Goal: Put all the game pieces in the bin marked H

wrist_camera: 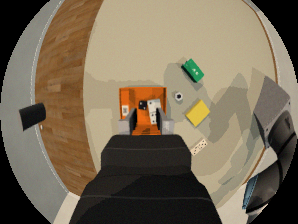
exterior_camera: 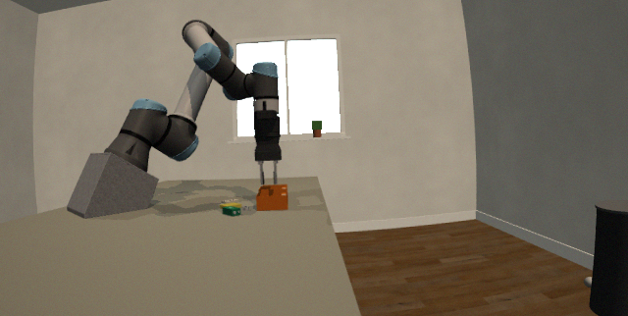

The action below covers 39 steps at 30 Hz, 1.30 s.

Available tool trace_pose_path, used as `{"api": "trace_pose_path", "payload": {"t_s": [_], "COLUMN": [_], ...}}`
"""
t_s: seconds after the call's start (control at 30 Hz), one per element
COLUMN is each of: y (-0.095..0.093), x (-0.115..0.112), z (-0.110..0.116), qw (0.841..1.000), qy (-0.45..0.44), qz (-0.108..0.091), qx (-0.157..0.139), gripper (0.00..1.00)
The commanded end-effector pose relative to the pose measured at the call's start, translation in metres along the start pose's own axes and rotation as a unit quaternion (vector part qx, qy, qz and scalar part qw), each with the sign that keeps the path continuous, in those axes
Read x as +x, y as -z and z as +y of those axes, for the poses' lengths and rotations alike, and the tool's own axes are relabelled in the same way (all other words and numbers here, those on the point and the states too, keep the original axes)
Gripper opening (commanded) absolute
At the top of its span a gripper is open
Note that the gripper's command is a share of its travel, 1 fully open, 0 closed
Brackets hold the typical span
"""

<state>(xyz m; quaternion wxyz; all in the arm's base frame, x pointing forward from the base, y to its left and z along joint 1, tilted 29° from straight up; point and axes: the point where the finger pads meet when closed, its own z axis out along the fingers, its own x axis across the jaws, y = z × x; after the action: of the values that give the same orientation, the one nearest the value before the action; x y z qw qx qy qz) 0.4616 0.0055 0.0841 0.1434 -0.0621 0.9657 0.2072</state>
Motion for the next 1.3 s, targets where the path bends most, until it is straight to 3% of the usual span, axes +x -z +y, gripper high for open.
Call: {"api": "trace_pose_path", "payload": {"t_s": [0.0, 0.13, 0.17, 0.53, 0.6, 0.63, 0.9, 0.93, 1.27], "y": [0.002, 0.002, 0.002, 0.002, 0.002, 0.002, 0.002, 0.002, 0.002], "x": [0.0, 0.0, 0.007, 0.078, 0.078, 0.084, 0.136, 0.139, 0.141], "z": [0.0, 0.0, 0.005, 0.063, 0.063, 0.068, 0.111, 0.113, 0.114], "qw": [1.0, 1.0, 1.0, 0.975, 0.975, 0.964, 0.924, 0.918, 0.918], "qy": [0.0, 0.0, -0.025, -0.221, -0.221, -0.266, -0.382, -0.396, -0.396], "qz": [0.0, 0.0, 0.0, 0.002, 0.002, 0.002, 0.001, 0.0, 0.0], "qx": [0.0, 0.0, 0.0, -0.003, -0.003, -0.003, -0.001, 0.0, 0.0], "gripper": [0.65, 0.65, 0.79, 0.79, 0.79, 0.79, 0.79, 0.79, 0.79]}}
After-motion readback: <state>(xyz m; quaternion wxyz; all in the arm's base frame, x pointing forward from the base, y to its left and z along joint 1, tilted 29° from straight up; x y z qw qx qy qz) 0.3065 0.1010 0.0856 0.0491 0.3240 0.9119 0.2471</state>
